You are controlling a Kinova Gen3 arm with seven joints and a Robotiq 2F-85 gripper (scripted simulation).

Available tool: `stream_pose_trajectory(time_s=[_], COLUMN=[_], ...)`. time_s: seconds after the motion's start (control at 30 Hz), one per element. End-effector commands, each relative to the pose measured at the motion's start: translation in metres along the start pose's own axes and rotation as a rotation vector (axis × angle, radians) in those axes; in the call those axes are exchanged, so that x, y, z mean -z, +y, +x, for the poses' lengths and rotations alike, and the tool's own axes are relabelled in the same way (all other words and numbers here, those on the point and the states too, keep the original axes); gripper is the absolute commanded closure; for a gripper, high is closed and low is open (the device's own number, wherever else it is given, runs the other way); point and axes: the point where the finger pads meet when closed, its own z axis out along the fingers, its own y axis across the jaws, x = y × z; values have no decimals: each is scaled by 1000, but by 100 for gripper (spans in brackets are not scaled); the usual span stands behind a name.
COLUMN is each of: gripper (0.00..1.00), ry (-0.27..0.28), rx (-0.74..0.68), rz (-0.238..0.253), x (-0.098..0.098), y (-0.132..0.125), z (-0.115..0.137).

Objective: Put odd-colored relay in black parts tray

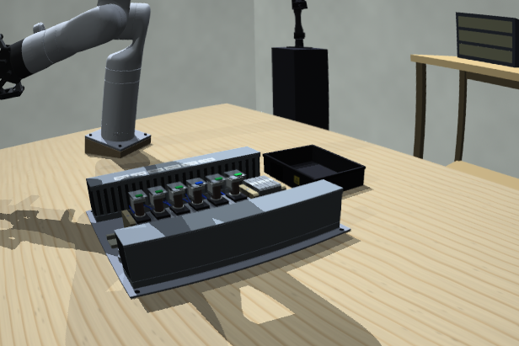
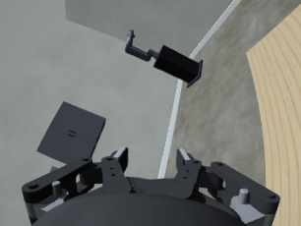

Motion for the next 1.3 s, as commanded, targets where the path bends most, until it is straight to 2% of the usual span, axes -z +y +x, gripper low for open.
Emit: stream_pose_trajectory(time_s=[0.0, 0.67, 1.27], gripper=[39, 39, 39], ry=[0, 10, 34], rx=[-2, -23, -74], rz=[0, -12, -42], x=[0, 1, 5], y=[0, 2, 9], z=[0, 0, 0])
